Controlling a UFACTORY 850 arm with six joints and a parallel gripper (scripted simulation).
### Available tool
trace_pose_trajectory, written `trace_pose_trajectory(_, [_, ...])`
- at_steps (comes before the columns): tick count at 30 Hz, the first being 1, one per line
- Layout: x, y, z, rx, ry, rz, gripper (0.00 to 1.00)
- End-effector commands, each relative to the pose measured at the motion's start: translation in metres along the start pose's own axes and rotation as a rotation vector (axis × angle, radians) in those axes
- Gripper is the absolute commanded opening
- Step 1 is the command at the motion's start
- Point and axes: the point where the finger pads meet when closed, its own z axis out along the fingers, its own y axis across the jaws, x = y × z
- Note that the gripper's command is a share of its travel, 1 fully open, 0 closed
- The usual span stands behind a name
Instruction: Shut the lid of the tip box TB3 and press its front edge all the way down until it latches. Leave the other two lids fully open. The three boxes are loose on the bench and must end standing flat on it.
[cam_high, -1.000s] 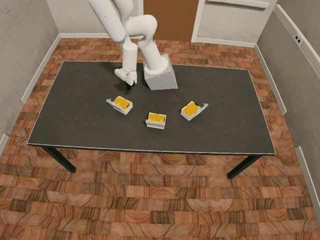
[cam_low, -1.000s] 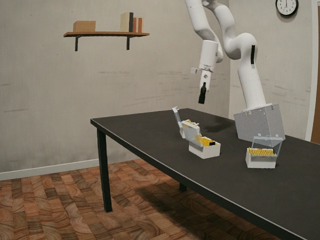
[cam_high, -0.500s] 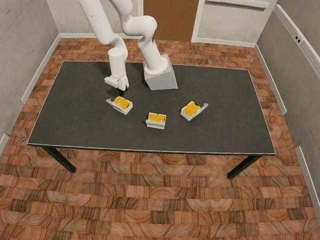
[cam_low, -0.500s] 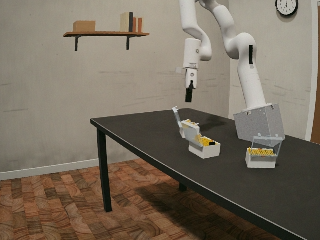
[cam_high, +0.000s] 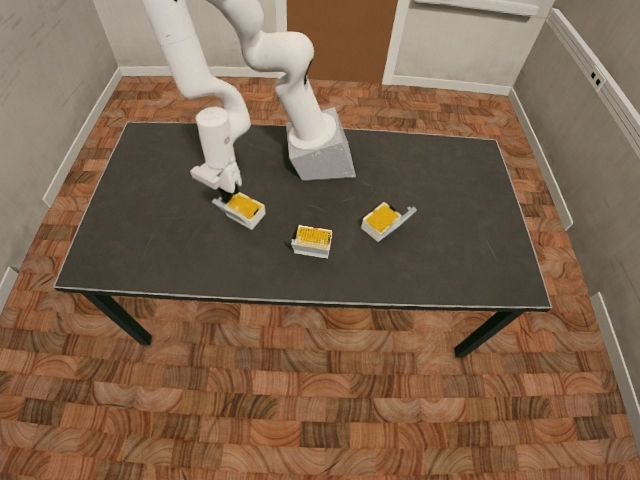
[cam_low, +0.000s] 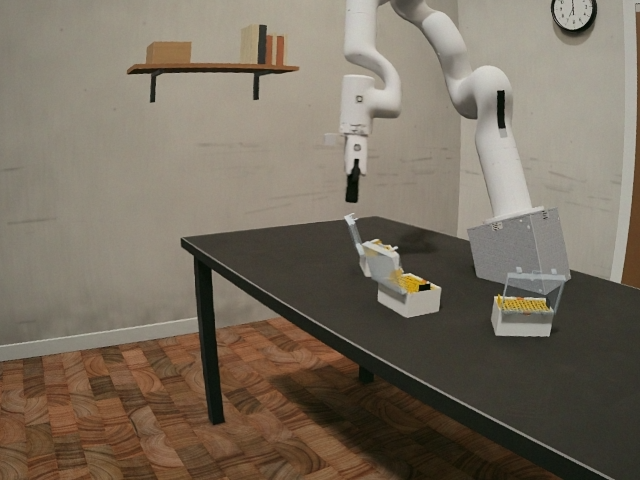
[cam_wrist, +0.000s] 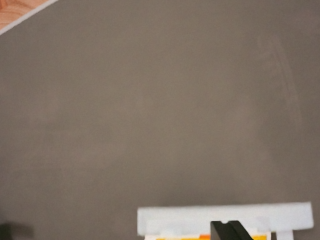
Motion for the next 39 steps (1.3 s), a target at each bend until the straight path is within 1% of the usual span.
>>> trace_pose_trajectory(1, [0.017,0.004,0.0,-0.002,-0.043,-0.005,0.0])
trace_pose_trajectory(9, [0.056,0.012,0.0,-0.002,-0.043,-0.005,0.0])
trace_pose_trajectory(31, [0.056,0.012,0.0,-0.002,-0.043,-0.005,0.0])
trace_pose_trajectory(39, [0.055,0.012,0.01,-0.002,-0.043,-0.005,0.0])
